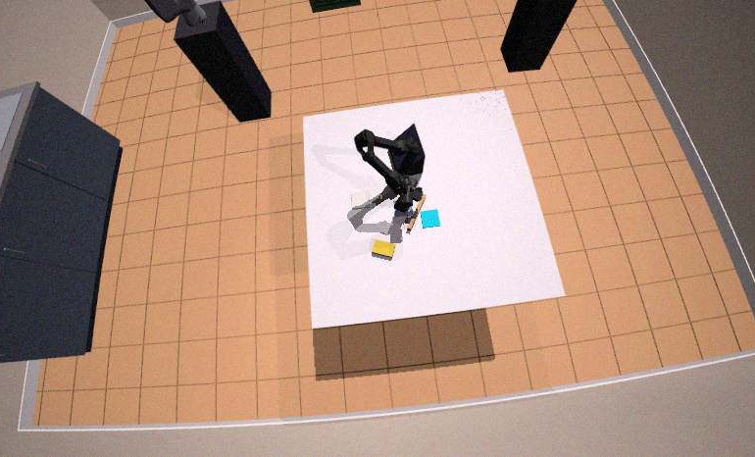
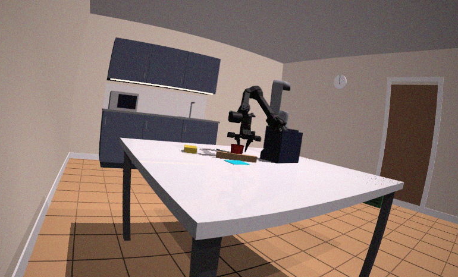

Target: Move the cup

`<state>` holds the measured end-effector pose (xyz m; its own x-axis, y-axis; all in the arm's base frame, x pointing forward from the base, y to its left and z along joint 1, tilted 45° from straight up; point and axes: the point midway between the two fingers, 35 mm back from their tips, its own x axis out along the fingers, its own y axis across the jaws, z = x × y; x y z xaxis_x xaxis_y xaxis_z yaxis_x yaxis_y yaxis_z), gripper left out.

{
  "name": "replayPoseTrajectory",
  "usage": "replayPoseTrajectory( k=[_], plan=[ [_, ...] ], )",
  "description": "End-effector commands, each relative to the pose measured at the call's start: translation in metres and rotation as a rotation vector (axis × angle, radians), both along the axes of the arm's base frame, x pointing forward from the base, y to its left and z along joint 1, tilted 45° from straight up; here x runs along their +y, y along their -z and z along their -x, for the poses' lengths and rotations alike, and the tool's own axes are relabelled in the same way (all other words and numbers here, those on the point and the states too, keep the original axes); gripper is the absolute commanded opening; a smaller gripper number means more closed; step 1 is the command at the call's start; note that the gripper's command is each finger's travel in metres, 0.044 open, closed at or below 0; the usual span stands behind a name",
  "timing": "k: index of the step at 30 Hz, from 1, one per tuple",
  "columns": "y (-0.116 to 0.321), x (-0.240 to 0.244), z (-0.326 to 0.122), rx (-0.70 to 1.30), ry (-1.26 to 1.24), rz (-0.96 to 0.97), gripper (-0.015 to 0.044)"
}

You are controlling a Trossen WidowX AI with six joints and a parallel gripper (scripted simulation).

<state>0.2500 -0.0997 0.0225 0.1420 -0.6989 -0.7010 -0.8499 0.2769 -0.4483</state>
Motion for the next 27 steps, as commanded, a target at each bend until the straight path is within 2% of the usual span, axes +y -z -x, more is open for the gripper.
replayPoseTrajectory(
  k=[1, 4, 10, 27],
  plan=[
    [0.0, 0.0, 0.0, 0.0, 0.0, 0.0, 0.0122],
    [0.0, 0.0, 0.0, 0.0, 0.0, 0.0, 0.0043],
    [0.0, 0.0, 0.0, 0.0, 0.0, 0.0, 0.0003],
    [-0.018, 0.022, 0.002, 0.005, -0.001, -0.008, 0.0]
  ],
)
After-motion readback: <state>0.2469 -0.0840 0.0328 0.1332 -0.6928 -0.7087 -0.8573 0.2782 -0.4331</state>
